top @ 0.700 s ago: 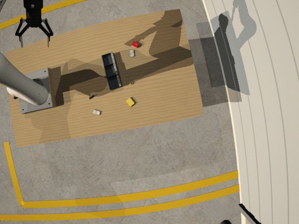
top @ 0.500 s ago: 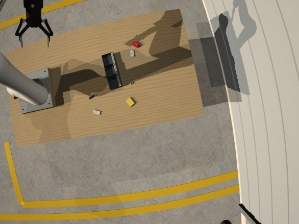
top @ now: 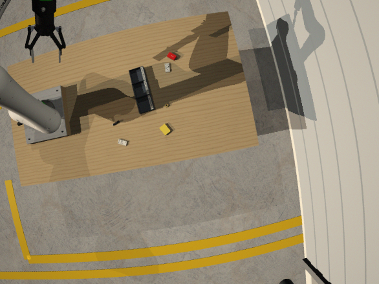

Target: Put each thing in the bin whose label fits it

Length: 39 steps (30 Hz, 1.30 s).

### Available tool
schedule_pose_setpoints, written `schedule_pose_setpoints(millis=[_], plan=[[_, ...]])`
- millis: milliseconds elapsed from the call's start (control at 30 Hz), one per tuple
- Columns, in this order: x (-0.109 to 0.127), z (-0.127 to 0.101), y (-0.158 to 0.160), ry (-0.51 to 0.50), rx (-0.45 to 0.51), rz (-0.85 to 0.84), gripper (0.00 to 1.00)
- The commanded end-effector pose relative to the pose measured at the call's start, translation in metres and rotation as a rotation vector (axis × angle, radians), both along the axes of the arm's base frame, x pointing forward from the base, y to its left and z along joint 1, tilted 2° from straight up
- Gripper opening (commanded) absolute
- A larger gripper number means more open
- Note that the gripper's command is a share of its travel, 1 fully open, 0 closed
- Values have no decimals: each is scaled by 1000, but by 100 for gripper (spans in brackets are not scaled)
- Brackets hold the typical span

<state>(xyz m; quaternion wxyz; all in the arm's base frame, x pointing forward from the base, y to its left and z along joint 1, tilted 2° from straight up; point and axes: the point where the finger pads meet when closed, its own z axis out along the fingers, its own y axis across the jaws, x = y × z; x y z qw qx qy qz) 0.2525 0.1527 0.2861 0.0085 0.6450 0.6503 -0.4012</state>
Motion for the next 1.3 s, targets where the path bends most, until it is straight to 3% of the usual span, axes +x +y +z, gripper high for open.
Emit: schedule_pose_setpoints(millis=[0, 333, 500, 667, 900, 967, 1267], plan=[[1, -29, -1, -1, 0, 0, 15], [2, -112, -3, -1, 0, 0, 15], [2, -121, -3, -1, 0, 0, 15], [32, -128, -20, -133, 7, -170, 15], [60, -134, -38, -278, 9, -372, 15], [60, -134, -38, -278, 9, -372, 15], [101, -138, -70, -480, 3, -681, 15]])
